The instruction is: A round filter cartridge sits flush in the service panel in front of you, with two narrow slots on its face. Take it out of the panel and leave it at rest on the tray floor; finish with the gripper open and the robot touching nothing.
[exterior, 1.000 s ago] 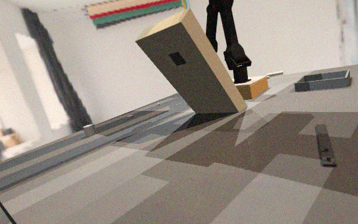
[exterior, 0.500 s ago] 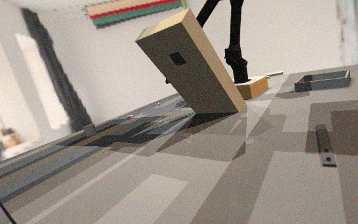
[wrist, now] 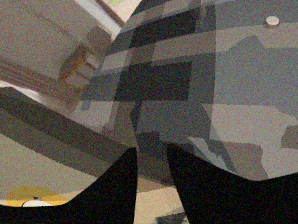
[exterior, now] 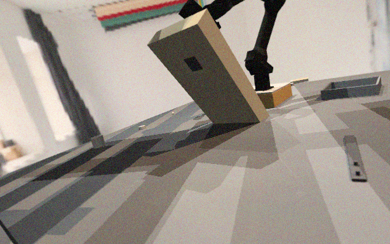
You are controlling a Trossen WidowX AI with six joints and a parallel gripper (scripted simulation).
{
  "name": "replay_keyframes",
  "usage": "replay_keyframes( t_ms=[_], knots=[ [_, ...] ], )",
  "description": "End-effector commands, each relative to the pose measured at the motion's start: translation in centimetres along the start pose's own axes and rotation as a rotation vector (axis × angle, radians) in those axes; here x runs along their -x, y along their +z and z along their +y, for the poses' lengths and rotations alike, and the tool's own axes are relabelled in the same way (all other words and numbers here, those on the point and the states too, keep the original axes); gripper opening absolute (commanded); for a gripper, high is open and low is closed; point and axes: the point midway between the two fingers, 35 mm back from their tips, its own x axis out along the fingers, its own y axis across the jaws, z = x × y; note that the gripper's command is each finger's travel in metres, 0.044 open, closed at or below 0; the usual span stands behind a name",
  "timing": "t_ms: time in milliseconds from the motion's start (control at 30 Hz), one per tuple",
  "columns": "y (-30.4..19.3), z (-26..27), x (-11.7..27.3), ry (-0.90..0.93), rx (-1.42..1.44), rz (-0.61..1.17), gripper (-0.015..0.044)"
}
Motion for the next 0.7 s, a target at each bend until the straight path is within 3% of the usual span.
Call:
replay_keyframes(
  t_ms=[0, 233, 667],
  knots=[
    [-2.0, 4.0, 1.6, 0.059, -0.072, 0.015, 0.0103],
    [-6.6, 9.7, 5.8, 0.176, -0.219, 0.088, 0.0103],
    [-6.7, 10.0, 5.1, 0.180, -0.223, 0.090, 0.0103]
  ],
)
